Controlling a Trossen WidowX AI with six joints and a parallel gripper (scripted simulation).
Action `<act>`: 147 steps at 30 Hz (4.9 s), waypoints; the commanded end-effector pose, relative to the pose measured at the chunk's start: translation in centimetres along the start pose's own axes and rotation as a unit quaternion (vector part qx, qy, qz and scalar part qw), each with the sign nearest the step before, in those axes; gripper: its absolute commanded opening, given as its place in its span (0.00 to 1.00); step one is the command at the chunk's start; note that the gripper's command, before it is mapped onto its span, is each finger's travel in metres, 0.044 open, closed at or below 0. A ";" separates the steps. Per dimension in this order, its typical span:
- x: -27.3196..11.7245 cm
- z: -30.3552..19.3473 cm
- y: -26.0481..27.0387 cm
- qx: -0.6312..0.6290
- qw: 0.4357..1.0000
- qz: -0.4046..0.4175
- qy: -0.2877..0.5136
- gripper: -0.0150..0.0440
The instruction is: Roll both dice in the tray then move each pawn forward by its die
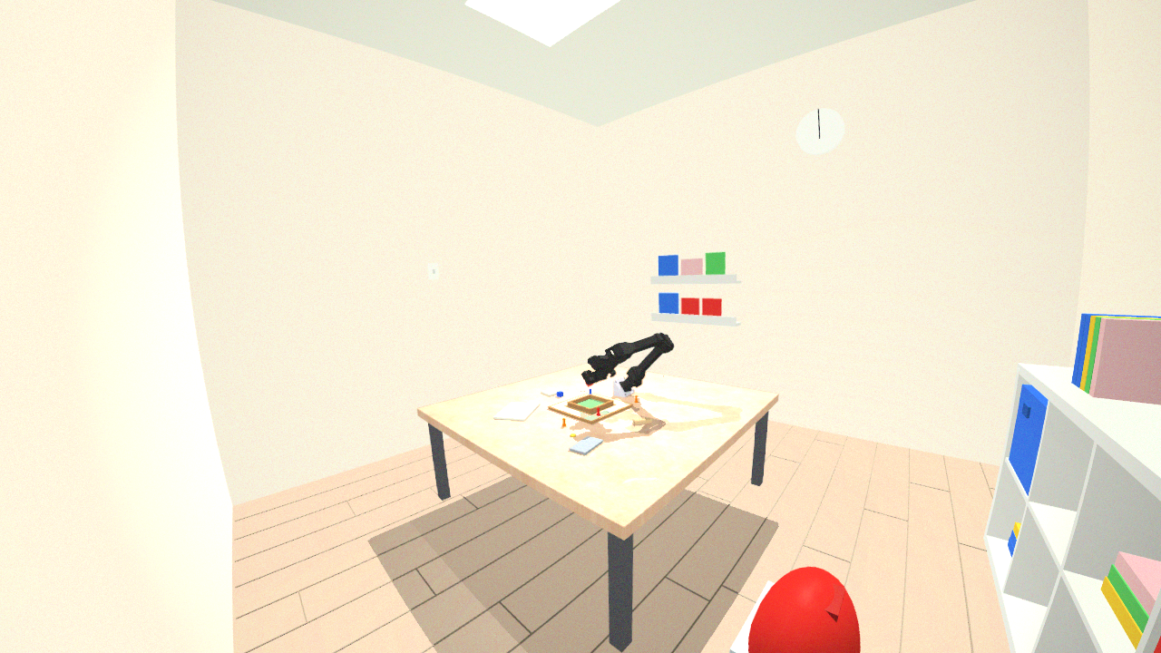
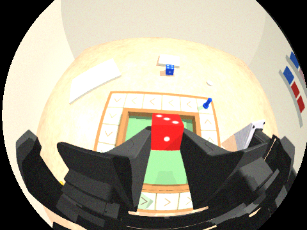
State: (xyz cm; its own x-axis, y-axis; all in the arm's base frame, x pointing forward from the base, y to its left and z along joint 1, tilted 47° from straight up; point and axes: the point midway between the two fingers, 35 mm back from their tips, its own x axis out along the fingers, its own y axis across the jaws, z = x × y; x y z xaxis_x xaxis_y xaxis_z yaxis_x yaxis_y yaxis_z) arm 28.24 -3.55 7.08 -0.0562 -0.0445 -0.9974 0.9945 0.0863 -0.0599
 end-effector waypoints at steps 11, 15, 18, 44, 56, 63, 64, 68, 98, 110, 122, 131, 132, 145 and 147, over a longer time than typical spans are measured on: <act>0.0 0.0 0.0 0.000 1.000 0.001 0.000 0.52; -0.6 0.7 0.1 0.000 1.000 0.001 -0.001 0.70; -2.5 2.8 0.0 0.001 1.000 -0.002 -0.003 0.83; 8.9 7.4 0.2 -0.258 0.888 0.093 0.369 0.72; 19.7 14.0 -2.1 -0.585 0.707 0.252 0.308 0.72; 22.3 15.0 -3.1 -0.640 0.655 0.282 0.287 0.72; 22.3 15.0 -3.1 -0.640 0.655 0.282 0.287 0.72; 22.4 15.2 -3.0 -0.640 0.655 0.282 0.287 0.72; 26.0 11.4 -3.0 -0.640 0.655 0.283 0.287 0.72; 26.6 10.7 -3.0 -0.640 0.655 0.283 0.287 0.50; 25.8 11.8 -2.8 -0.640 0.655 0.283 0.287 0.25; 22.4 15.5 -2.6 -0.640 0.655 0.282 0.286 0.25; 22.0 15.9 -2.6 -0.640 0.655 0.282 0.286 0.25; 17.8 19.3 -3.1 -0.638 0.657 0.281 0.288 0.25; 17.4 19.0 -2.9 -0.625 0.669 0.275 0.293 0.25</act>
State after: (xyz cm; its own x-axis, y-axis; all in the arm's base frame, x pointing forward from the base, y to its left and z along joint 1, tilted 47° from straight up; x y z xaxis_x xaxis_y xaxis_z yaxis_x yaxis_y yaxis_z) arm 25.90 -23.66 -9.76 -0.0963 0.7044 -0.7033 0.0200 0.7078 0.7062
